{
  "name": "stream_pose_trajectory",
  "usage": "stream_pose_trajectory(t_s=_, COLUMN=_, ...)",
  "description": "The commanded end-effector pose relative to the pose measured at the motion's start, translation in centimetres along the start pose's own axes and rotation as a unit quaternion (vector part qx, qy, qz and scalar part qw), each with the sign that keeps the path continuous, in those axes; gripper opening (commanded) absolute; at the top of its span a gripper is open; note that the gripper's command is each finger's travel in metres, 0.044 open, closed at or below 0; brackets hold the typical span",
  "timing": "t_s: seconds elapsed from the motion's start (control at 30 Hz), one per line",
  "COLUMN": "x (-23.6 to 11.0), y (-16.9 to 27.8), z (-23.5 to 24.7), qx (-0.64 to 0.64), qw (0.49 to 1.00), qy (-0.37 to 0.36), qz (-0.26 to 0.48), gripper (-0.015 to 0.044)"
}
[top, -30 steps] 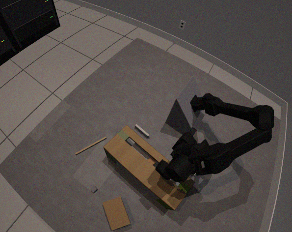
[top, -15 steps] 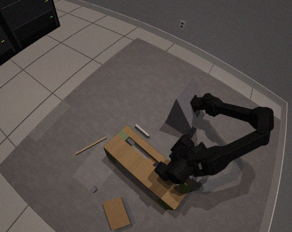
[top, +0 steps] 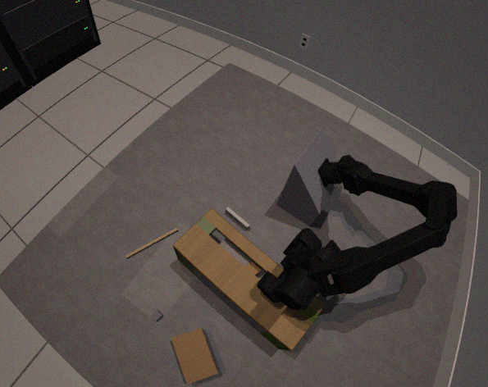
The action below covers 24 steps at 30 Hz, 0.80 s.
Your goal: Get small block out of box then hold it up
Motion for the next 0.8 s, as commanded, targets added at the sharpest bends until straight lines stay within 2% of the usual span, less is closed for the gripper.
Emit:
stream_pose_trajectory(t_s=0.0, x=0.6, y=-0.3, z=0.1, qx=0.003, qw=1.000, qy=-0.001, qz=-0.002, gripper=0.0400)
stream_pose_trajectory(t_s=0.43, x=1.6, y=-0.7, z=0.2, qx=0.000, qw=1.000, qy=0.000, qz=-0.001, gripper=0.0400)
stream_pose_trajectory(t_s=0.77, x=2.6, y=1.8, z=0.6, qx=0.000, qw=1.000, qy=-0.001, qz=0.000, gripper=0.0400)
Point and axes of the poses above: the point midway between the two fingers, 35 mm back from their tips, its own x axis out along the fingers, its own z axis across the jaws, y = z × x, the point moved 8 cm from there along -x, back along the fingers, and after that the axes turned 10 degrees about -x, right-handed, at the moved point
